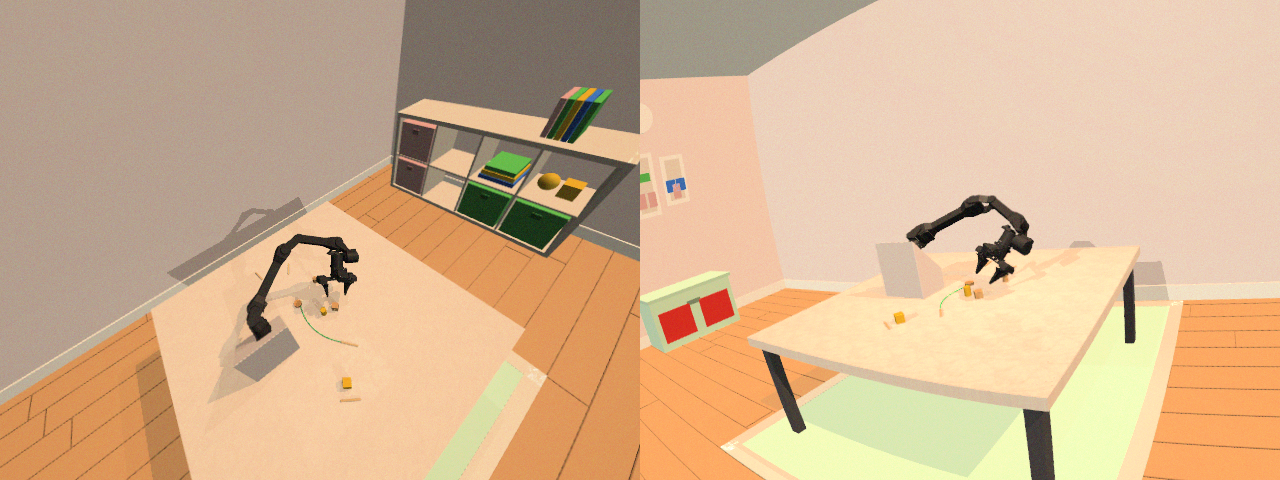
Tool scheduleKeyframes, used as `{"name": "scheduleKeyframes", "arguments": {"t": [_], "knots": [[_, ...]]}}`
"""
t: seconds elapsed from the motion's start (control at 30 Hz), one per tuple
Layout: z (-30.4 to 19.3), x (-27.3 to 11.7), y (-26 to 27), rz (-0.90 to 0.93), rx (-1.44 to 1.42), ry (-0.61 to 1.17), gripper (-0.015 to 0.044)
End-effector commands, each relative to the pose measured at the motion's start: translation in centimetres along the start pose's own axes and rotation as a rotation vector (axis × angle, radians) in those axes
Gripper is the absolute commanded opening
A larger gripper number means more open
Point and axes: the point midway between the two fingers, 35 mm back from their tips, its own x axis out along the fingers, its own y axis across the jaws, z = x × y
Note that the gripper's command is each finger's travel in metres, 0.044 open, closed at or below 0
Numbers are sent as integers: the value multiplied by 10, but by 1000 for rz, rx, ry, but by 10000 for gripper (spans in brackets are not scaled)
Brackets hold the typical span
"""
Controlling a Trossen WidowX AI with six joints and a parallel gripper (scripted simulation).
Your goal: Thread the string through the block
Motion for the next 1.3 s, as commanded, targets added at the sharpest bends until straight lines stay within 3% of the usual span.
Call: {"name": "scheduleKeyframes", "arguments": {"t": [0.0, 0.2, 0.67, 0.97, 1.27], "knots": [[4, 11, 0, 81, -581, 111, 440], [10, 20, 0, 230, -1124, 159, 440], [17, 29, -4, 515, -1855, 93, 440], [21, 33, -9, 707, -2309, -66, 440], [24, 36, -15, 886, -2738, -332, 440]]}}
